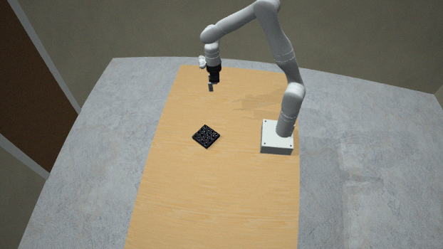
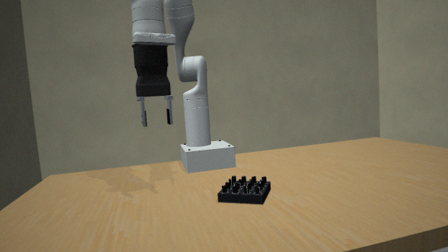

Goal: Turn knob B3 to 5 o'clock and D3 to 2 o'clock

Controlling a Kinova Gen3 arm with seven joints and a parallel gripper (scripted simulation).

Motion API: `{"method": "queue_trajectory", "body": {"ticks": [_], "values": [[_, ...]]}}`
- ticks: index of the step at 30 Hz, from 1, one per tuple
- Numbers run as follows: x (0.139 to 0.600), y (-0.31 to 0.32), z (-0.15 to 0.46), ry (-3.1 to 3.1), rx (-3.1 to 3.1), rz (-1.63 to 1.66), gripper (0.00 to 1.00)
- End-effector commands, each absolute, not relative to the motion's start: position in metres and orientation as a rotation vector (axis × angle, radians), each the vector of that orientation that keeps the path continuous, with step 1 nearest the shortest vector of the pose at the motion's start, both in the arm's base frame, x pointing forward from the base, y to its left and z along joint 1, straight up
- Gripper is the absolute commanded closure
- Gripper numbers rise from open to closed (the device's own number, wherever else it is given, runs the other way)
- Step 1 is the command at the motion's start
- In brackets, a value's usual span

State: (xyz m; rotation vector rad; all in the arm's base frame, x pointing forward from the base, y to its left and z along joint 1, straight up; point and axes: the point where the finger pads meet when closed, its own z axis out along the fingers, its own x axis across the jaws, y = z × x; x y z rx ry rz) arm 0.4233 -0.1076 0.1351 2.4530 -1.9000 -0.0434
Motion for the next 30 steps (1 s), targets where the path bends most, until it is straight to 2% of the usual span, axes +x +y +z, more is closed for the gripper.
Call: {"method": "queue_trajectory", "body": {"ticks": [1,30], "values": [[0.424,-0.107,0.135,-1.898,2.455,-0.042,0.00],[0.432,-0.075,0.116,-2.040,2.349,-0.034,0.00]]}}
